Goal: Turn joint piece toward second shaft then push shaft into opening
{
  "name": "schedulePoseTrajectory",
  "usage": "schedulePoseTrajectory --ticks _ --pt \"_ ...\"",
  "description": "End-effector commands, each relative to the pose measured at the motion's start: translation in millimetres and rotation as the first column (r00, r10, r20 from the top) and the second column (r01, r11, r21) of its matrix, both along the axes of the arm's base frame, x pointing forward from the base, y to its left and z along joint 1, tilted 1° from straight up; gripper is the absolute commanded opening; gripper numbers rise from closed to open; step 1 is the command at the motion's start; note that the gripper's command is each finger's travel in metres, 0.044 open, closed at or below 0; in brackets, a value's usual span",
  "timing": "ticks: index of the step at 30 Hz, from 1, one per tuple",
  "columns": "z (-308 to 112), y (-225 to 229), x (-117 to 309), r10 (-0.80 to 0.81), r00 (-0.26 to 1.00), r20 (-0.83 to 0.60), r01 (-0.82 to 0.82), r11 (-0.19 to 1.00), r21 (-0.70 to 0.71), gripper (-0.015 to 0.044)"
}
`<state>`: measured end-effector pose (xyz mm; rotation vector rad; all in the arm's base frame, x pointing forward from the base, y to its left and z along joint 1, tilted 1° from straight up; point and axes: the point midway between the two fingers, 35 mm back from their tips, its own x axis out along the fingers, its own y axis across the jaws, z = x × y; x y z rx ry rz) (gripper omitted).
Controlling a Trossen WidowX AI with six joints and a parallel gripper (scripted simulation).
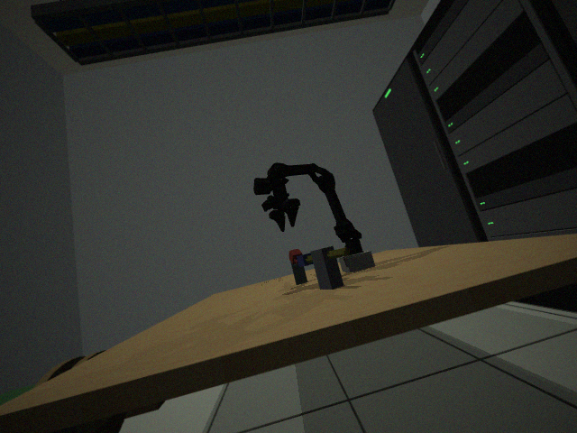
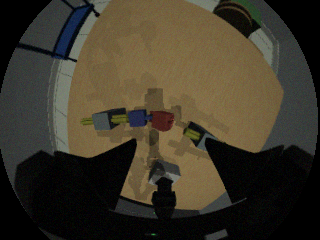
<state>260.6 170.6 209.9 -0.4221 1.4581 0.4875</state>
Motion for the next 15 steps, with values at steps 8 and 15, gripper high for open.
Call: schedulePoseTrajectory --ticks 8,15 --pt "16 -5 -2 -0.209 0.978 -0.006 0.209 0.978 0.009 0.0440" --pt "-14 -60 27 -0.392 0.919 -0.034 0.392 0.920 -0.018 0.0440"
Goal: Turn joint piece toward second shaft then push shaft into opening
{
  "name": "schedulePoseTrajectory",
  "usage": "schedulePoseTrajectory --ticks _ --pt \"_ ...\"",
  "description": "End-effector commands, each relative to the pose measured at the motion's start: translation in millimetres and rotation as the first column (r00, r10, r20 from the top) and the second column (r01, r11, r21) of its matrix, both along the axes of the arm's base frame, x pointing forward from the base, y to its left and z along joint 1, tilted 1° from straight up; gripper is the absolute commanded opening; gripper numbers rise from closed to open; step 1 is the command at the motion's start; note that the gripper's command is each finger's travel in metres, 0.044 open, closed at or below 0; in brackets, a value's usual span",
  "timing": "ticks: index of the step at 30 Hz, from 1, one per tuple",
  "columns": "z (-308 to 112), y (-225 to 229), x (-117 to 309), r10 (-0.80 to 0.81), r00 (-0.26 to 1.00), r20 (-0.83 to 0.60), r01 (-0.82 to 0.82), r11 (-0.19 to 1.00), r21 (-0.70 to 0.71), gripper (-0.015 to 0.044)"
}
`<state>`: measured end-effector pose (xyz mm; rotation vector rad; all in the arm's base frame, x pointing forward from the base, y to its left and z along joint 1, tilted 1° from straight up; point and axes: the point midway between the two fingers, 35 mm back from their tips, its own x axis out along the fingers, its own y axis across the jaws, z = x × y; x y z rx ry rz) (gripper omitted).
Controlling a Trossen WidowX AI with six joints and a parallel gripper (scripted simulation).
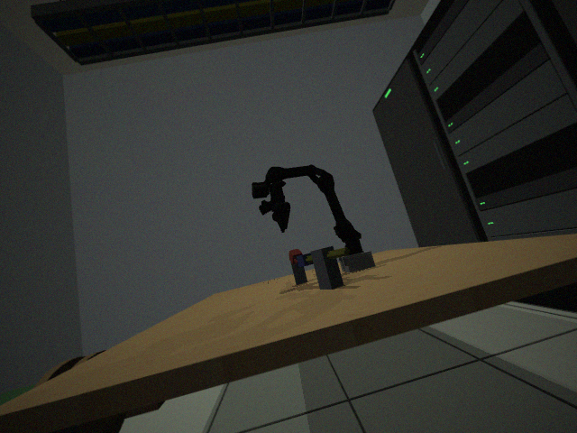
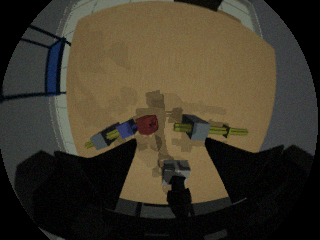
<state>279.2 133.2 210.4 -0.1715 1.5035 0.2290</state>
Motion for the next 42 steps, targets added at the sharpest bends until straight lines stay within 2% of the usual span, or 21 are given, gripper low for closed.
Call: schedulePoseTrajectory --ticks 1,5,13,21,31,42 --pt "-17 -27 9 -0.090 0.996 -0.029 0.089 0.996 -0.012 0.0440" --pt "-18 -29 10 -0.074 0.997 -0.029 0.073 0.997 -0.016 0.0440" --pt "-21 -28 10 0.175 0.984 -0.018 -0.176 0.983 -0.050 0.0440" --pt "-24 -27 9 0.419 0.908 -0.023 -0.419 0.904 -0.087 0.0440" --pt "-28 -26 9 0.681 0.730 -0.051 -0.681 0.721 -0.128 0.0440" --pt "-32 -24 9 0.886 0.452 -0.105 -0.888 0.434 -0.154 0.0440"
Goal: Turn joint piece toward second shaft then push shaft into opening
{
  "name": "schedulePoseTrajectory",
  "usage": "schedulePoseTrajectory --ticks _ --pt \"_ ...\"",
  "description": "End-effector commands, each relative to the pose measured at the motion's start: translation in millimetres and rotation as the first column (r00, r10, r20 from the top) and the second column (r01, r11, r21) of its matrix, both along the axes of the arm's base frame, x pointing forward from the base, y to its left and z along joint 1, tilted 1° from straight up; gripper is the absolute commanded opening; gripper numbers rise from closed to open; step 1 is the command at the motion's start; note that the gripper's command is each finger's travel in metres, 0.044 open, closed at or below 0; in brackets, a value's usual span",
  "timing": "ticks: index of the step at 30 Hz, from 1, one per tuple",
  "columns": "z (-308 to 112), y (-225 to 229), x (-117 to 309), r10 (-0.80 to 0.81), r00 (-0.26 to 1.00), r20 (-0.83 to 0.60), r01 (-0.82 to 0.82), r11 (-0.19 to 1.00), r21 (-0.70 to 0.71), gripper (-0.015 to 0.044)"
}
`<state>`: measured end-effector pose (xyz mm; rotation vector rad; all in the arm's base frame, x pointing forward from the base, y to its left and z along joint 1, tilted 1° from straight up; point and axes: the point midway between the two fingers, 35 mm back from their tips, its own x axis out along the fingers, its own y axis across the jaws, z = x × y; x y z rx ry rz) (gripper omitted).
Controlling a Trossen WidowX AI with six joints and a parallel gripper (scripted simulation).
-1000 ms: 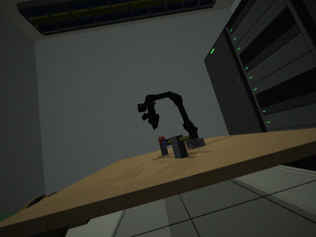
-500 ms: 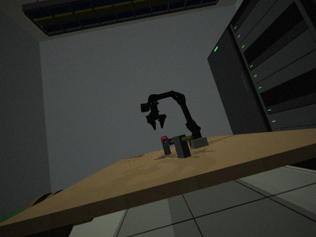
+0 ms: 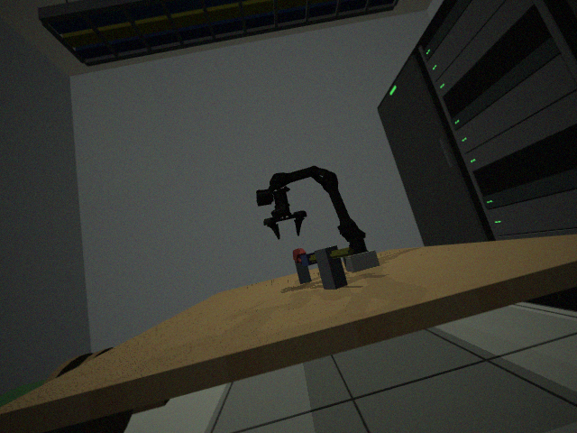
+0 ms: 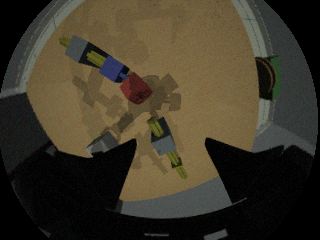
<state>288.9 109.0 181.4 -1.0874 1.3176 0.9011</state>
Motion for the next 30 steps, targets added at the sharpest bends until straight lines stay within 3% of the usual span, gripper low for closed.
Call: schedulePoseTrajectory --ticks 1,10,19,30 --pt "-3 0 -1 0.111 0.994 -0.011 -0.111 0.994 -0.025 0.0440" --pt "-6 1 -2 0.385 0.922 -0.041 -0.387 0.919 -0.071 0.0440" --pt "-9 2 -2 0.621 0.779 -0.090 -0.627 0.772 -0.106 0.0440" --pt "-32 4 1 0.636 0.766 -0.095 -0.643 0.758 -0.108 0.0440"
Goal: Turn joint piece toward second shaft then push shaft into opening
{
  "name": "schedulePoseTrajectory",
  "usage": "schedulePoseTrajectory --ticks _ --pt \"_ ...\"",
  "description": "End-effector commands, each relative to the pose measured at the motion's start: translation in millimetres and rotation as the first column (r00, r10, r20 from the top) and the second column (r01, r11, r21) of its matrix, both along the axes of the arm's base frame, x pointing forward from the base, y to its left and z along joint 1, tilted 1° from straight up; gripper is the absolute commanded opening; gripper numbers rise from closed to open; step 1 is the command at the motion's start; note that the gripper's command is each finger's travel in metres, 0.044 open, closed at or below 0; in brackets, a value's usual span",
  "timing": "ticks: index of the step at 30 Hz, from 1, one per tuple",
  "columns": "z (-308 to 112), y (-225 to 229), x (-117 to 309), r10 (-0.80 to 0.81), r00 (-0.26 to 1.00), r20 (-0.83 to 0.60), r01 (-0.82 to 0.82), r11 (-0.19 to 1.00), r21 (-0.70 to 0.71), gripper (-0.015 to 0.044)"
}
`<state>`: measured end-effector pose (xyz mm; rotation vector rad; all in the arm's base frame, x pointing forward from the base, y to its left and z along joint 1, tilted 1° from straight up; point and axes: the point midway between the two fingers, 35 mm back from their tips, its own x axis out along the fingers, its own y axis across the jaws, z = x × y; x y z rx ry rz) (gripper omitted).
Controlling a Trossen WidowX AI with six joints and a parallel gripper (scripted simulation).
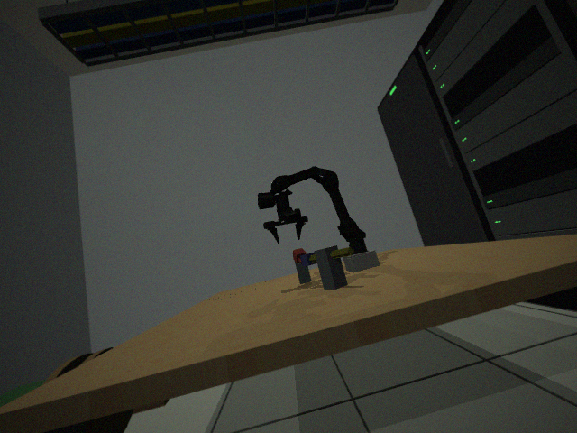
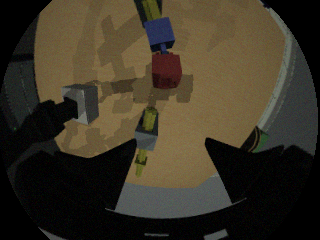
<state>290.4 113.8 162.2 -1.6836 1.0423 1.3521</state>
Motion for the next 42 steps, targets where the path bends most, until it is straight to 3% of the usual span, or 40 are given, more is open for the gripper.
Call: schedulePoseTrajectory --ticks 1,14,32,42 --pt "-17 0 -1 0.005 1.000 -0.012 -0.005 1.000 -0.010 0.0440" --pt "-68 0 -2 0.005 1.000 -0.013 -0.005 1.000 -0.010 0.0440" --pt "-69 61 -30 0.005 1.000 -0.015 -0.005 1.000 -0.004 0.0440" --pt "-79 63 -30 0.005 1.000 -0.015 -0.005 1.000 -0.004 0.0440"
